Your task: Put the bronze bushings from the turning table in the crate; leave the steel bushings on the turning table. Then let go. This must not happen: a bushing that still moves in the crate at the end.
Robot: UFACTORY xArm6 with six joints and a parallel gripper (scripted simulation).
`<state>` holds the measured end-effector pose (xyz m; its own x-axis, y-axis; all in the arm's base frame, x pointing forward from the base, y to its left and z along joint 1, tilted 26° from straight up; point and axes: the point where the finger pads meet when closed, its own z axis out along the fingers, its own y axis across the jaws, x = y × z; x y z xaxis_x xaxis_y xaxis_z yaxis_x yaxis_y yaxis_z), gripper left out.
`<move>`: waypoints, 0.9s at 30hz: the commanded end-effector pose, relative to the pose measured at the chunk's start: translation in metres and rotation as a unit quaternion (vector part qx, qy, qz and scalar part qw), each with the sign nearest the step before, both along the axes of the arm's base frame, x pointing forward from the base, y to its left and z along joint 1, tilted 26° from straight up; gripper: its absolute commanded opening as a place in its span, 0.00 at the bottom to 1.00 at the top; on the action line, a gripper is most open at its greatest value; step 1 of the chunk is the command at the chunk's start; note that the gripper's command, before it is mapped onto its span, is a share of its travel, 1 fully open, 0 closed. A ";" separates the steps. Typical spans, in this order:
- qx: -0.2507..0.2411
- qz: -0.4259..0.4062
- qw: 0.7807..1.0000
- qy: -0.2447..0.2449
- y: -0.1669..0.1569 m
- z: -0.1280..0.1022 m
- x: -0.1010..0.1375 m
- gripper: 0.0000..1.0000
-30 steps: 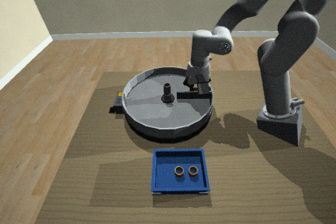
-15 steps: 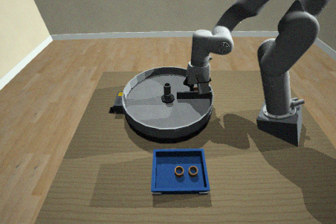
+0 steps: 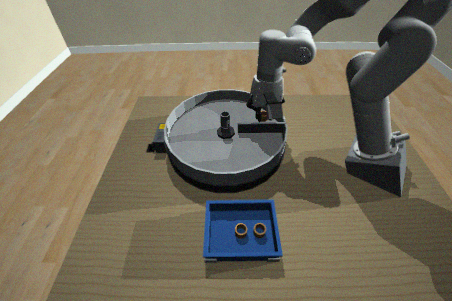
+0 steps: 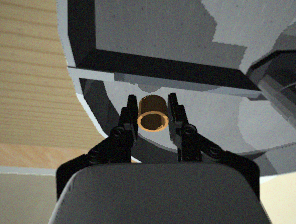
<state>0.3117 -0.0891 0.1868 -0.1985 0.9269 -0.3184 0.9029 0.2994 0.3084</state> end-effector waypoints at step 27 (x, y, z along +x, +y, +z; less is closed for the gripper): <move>0.000 0.000 1.000 -0.001 0.019 0.077 -0.033 0.00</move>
<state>0.2788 -0.0700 0.2613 -0.1988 0.9268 -0.3185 0.9034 0.2993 0.3072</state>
